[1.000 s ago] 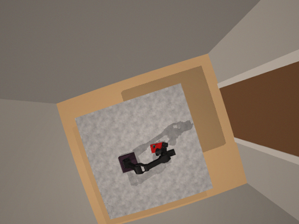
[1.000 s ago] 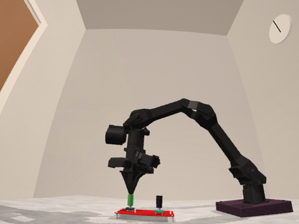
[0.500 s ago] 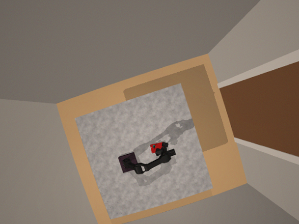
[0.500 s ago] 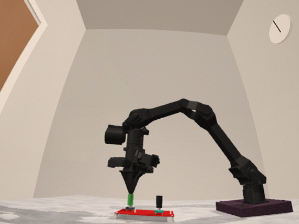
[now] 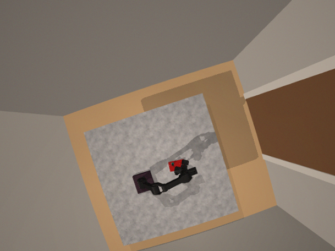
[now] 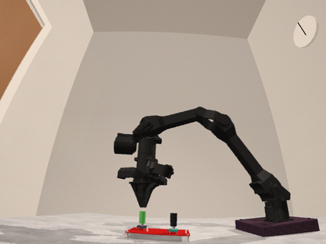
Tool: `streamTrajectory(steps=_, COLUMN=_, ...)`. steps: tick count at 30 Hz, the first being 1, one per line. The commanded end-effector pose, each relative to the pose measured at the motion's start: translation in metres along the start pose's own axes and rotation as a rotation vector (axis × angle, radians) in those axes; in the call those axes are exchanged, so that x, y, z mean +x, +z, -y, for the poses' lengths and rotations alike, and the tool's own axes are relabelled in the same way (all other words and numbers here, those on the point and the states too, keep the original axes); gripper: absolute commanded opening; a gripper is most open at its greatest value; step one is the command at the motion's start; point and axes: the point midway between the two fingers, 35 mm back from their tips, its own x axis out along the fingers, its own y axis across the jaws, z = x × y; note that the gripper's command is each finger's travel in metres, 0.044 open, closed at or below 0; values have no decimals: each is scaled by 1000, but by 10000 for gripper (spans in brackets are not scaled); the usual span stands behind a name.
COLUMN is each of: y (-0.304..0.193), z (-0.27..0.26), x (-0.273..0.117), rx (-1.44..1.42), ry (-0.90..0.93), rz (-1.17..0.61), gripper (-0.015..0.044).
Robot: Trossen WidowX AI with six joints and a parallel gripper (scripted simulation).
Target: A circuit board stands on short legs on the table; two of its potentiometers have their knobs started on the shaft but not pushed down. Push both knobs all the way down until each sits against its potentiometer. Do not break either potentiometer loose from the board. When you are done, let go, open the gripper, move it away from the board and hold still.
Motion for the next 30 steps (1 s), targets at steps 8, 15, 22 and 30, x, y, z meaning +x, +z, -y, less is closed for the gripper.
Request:
streamTrajectory(steps=8, y=22, z=-10, x=-10, rx=0, ry=1, rz=2, gripper=315)
streamTrajectory(steps=15, y=90, z=-45, x=-28, rx=-2, ry=1, rz=7, gripper=440)
streamTrajectory(steps=22, y=159, z=-84, x=-23, rx=-3, ry=3, rz=12, gripper=440)
streamTrajectory(steps=30, y=166, z=-88, x=-22, rx=-3, ry=3, rz=12, gripper=440)
